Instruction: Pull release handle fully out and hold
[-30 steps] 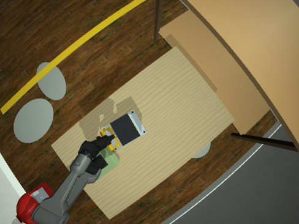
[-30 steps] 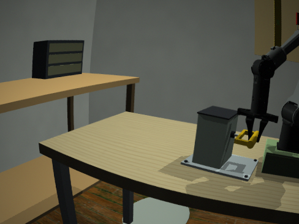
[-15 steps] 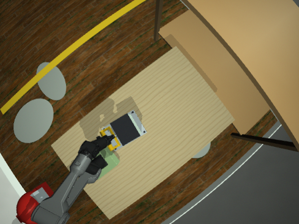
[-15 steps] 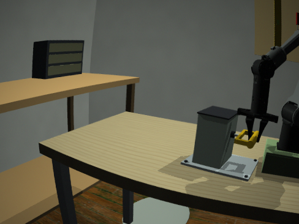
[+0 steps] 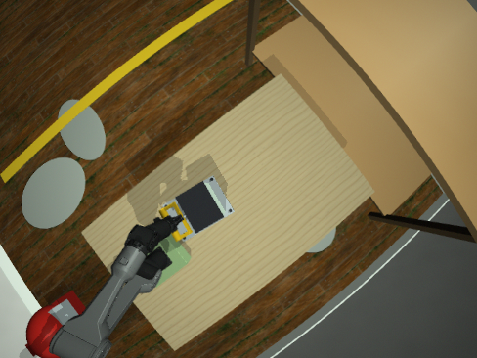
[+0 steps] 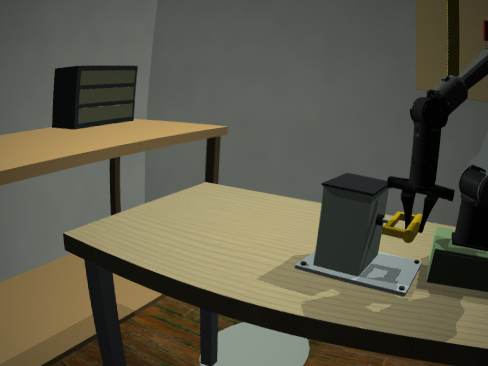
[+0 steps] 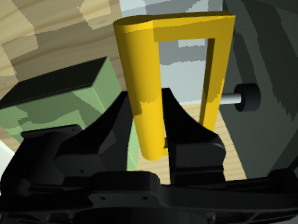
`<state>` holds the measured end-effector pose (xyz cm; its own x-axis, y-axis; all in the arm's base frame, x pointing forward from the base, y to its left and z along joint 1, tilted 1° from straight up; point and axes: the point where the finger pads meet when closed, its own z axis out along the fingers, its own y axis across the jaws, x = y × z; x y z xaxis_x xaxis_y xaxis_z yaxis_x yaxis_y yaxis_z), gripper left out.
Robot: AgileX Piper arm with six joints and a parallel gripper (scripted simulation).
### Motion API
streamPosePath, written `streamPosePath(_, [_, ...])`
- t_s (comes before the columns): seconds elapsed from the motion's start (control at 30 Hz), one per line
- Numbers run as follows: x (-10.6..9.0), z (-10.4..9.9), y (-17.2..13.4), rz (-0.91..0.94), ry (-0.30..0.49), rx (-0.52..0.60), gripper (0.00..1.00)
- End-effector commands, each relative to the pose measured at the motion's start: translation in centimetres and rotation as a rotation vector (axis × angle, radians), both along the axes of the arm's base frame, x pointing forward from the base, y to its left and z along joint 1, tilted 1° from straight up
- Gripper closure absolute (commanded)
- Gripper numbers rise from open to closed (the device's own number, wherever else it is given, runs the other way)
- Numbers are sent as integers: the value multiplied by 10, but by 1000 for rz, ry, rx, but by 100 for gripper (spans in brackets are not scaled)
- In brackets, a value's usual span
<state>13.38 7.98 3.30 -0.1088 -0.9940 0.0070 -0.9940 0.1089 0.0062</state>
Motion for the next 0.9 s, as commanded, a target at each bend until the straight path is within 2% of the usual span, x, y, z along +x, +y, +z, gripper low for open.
streamPosePath(0.0, [0, -1, -1, -1, 1, -2, 100])
streamPosePath(0.5, [-1, -1, 0, -1, 1, -2, 100])
streamPosePath(0.87, [-13, 0, 1, -2, 1, 0, 100])
